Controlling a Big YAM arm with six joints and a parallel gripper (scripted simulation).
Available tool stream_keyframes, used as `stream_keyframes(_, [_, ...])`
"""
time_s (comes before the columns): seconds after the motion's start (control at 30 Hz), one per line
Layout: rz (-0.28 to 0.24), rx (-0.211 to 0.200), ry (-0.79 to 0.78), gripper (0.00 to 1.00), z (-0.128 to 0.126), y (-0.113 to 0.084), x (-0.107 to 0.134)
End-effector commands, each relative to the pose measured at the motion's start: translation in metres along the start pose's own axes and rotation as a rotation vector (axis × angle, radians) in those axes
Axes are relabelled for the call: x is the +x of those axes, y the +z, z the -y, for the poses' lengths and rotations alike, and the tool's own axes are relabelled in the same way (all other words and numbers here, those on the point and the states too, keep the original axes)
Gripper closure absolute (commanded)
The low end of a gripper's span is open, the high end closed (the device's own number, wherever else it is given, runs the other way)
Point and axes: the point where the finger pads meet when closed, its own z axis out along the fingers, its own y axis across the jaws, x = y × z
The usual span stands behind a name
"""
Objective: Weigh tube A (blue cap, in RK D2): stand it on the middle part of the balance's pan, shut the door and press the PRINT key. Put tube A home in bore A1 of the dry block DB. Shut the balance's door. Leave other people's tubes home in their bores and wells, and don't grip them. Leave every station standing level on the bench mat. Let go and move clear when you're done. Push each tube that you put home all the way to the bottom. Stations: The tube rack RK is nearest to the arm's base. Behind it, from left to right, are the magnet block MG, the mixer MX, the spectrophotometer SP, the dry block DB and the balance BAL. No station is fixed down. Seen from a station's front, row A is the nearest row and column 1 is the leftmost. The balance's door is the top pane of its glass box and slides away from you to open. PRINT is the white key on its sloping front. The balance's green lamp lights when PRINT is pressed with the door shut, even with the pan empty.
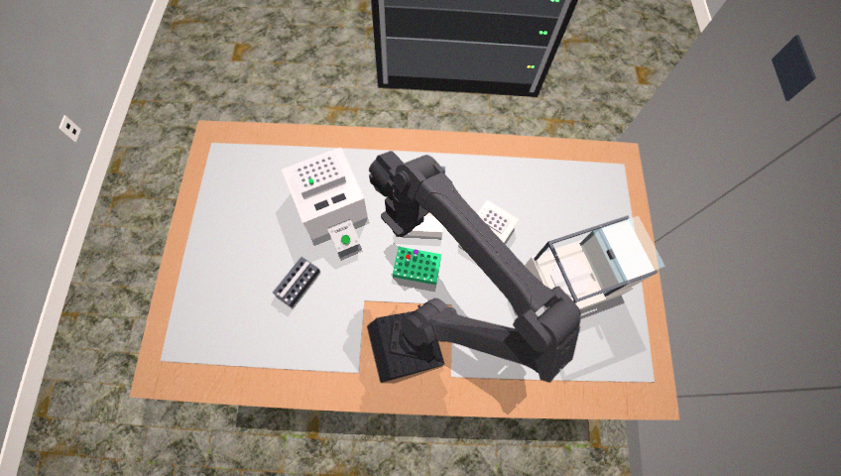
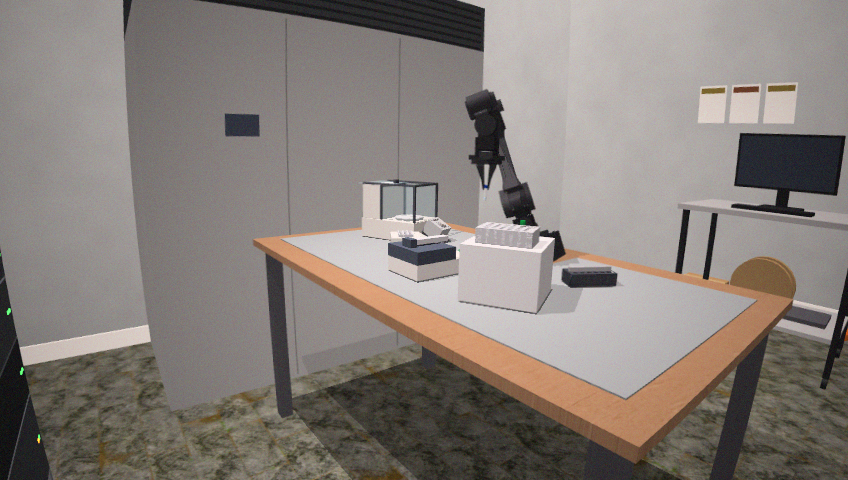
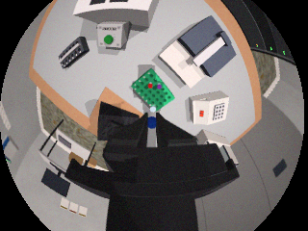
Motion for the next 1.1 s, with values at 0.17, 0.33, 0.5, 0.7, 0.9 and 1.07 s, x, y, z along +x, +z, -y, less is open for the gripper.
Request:
stream_keyframes(0.17, [0.047, 0.000, 0.023, 0.91, 0.004, -0.034, -0.011])
stream_keyframes(0.33, [0.043, -0.001, 0.021, 0.91, 0.003, -0.041, -0.011])
stream_keyframes(0.5, [0.026, -0.001, 0.015, 0.91, 0.001, -0.041, -0.009])
stream_keyframes(0.7, [0.041, -0.002, 0.020, 0.91, 0.003, -0.056, -0.011])
stream_keyframes(0.9, [0.029, -0.001, 0.018, 0.91, 0.003, -0.051, -0.006])
stream_keyframes(1.07, [0.029, -0.001, 0.018, 0.91, 0.003, -0.051, -0.006])
